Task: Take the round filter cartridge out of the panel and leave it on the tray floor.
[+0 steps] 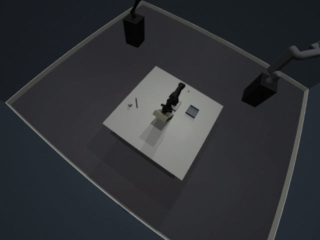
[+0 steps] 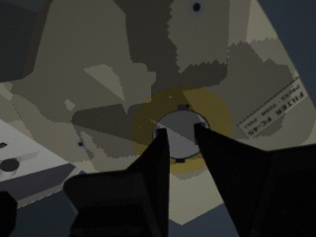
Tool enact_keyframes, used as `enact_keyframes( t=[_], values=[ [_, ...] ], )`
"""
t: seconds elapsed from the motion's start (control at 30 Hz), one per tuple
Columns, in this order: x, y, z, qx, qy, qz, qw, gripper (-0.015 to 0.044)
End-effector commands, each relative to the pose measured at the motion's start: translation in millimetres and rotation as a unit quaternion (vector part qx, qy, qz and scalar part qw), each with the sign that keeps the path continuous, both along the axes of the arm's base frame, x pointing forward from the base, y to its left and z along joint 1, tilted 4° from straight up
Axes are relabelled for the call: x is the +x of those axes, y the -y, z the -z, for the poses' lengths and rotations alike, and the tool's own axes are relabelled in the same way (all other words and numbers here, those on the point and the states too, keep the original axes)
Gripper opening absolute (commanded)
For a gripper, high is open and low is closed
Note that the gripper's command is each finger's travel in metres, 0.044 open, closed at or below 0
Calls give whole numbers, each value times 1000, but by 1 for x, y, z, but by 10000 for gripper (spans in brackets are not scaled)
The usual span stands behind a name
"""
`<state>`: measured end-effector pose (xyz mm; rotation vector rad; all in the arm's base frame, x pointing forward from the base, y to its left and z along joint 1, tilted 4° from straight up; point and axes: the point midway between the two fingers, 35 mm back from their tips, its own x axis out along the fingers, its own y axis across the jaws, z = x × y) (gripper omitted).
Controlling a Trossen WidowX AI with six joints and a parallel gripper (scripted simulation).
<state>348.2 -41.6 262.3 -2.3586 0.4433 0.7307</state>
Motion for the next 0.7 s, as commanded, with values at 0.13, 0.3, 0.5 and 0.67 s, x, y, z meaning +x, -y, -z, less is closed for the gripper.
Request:
enact_keyframes(
  t=[0.13, 0.3, 0.5, 0.67],
  values=[
    [0, 0, 0, 0, 0, 0, 1000, 77],
    [0, 0, 0, 0, 0, 0, 1000, 5],
    [5, 0, 5, 48, 5, 35, 998, 0],
    [7, 0, 7, 116, 15, 87, 989, 0]
  ],
)
